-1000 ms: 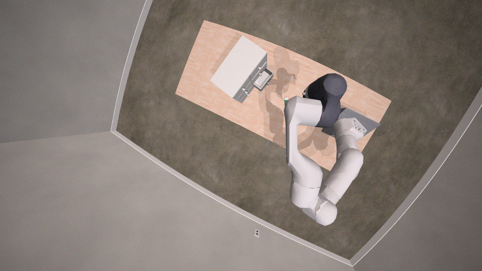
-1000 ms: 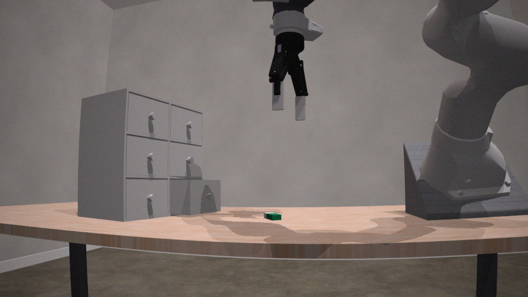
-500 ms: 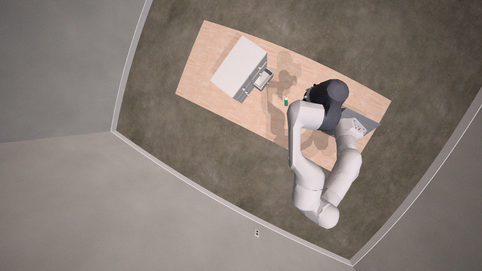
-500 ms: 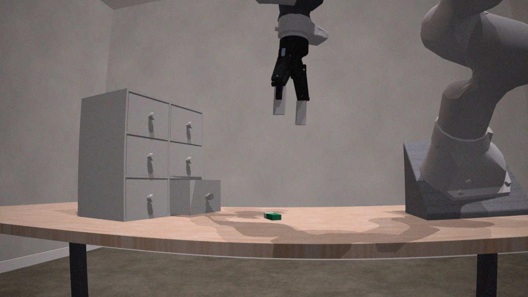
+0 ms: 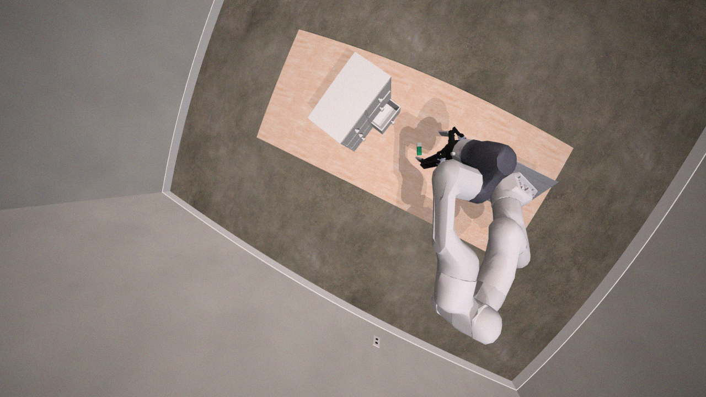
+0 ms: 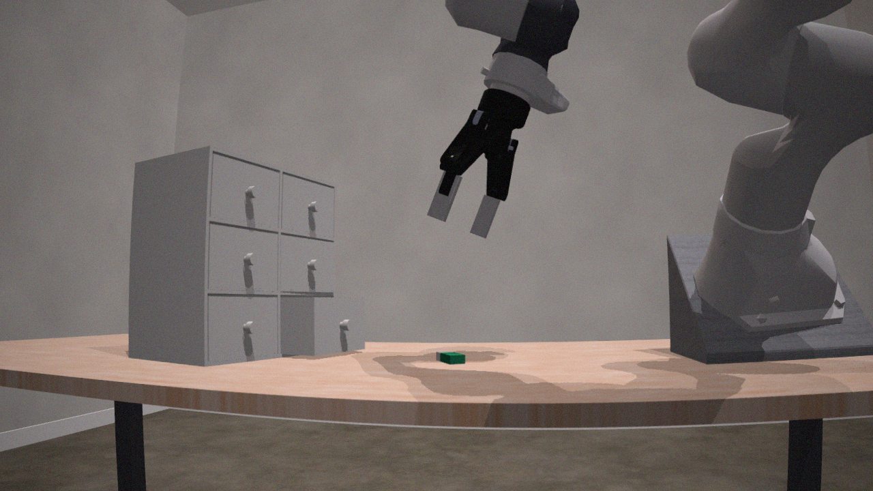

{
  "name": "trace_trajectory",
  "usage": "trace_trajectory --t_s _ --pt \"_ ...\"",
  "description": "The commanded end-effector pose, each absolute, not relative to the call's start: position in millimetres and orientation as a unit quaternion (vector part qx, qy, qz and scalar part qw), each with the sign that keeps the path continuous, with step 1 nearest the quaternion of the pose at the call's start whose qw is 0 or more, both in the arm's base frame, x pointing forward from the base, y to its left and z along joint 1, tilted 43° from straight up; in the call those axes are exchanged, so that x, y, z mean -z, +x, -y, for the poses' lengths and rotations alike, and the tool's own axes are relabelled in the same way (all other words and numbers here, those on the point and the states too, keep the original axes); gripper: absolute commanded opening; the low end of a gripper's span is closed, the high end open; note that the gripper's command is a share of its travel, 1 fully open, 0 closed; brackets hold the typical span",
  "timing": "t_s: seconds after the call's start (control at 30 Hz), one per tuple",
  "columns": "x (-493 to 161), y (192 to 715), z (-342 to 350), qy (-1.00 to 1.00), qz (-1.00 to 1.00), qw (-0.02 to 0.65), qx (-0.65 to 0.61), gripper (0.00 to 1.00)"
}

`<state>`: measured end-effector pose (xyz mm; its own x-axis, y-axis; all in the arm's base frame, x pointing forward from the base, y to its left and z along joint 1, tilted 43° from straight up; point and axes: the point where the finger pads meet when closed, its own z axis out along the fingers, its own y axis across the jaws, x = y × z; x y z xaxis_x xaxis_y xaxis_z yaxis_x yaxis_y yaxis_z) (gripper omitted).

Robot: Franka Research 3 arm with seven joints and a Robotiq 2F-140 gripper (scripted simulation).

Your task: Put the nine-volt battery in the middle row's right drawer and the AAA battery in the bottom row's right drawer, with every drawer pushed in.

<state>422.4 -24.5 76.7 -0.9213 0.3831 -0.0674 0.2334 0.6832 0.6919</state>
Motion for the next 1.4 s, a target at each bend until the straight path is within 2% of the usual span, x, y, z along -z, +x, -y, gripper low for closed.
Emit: trace_trajectory --t_s 0.0,0.43,0.83,1.23,1.27,1.37 --pt "-66.6 438.9 37.5 0.167 -0.913 0.177 -0.328 1.0" --pt "-35.8 469.6 17.4 0.222 -0.868 0.334 -0.294 1.0" --pt "-24.3 481.4 9.7 0.24 -0.844 0.391 -0.278 1.0" --pt "-22.1 483.3 8.6 0.244 -0.839 0.401 -0.275 1.0" --pt "-22.1 483.3 8.6 0.244 -0.839 0.401 -0.275 0.0" --pt "-22.1 483.3 8.6 0.244 -0.839 0.401 -0.275 0.0"
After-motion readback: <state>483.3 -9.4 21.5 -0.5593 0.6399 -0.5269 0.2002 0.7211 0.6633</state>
